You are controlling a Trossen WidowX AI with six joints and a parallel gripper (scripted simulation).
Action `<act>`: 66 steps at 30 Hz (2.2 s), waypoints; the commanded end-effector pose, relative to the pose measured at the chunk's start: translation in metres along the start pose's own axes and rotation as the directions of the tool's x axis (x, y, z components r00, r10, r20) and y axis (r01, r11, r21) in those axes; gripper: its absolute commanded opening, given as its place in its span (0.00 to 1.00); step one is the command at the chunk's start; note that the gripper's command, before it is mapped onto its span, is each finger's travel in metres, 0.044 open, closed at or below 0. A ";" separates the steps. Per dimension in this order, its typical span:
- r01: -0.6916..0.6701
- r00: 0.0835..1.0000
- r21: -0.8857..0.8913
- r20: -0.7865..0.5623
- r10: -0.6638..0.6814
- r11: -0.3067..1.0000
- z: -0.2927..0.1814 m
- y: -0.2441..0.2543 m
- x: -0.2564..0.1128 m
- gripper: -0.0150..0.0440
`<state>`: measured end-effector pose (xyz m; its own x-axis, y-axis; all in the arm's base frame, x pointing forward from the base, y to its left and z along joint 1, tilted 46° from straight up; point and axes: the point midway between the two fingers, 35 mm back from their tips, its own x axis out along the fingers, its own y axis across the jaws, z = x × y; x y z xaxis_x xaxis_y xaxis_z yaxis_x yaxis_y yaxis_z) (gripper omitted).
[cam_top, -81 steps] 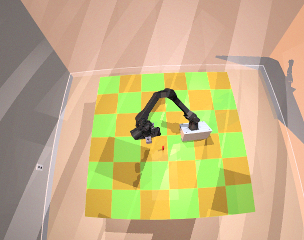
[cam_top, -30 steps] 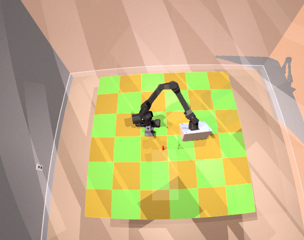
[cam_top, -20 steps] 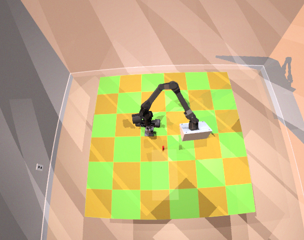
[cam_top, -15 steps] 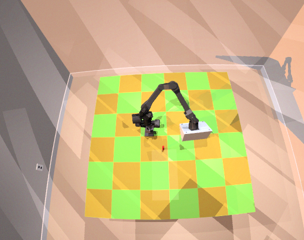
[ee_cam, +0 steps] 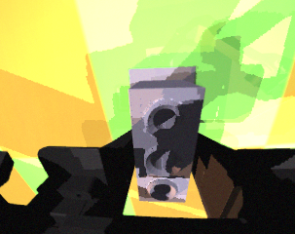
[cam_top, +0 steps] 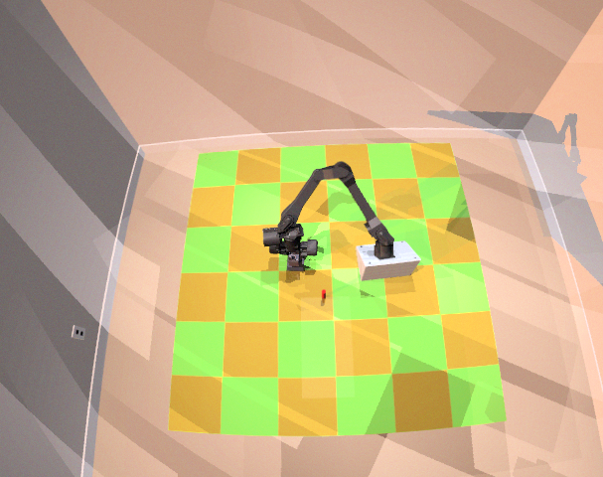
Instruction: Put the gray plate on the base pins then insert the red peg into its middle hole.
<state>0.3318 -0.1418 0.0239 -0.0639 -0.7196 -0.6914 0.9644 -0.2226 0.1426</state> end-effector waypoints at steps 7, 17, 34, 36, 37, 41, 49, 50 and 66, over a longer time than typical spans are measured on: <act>0.000 1.000 0.000 0.001 0.000 1.000 0.000 0.000 0.008 0.25; 0.000 1.000 0.000 0.001 0.000 1.000 0.000 0.000 0.008 0.48; 0.001 1.000 -0.001 -0.002 -0.001 1.000 -0.001 0.002 -0.002 1.00; 0.002 1.000 -0.003 -0.007 -0.002 1.000 -0.004 0.005 -0.032 1.00; 0.002 1.000 -0.005 -0.008 -0.002 1.000 -0.004 0.005 -0.049 1.00; 0.004 1.000 -0.009 -0.002 -0.004 1.000 -0.002 0.001 -0.107 1.00; 0.002 1.000 -0.075 -0.013 -0.003 0.997 -0.031 -0.008 -0.111 1.00; 0.001 1.000 -0.120 -0.019 -0.003 0.993 -0.047 -0.016 -0.113 1.00; 0.001 1.000 -0.510 -0.010 -0.007 0.860 -0.164 -0.127 -0.083 1.00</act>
<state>0.2605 0.0683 -0.0412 -0.0533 -0.7056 -0.7066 0.9627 0.1518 -0.2242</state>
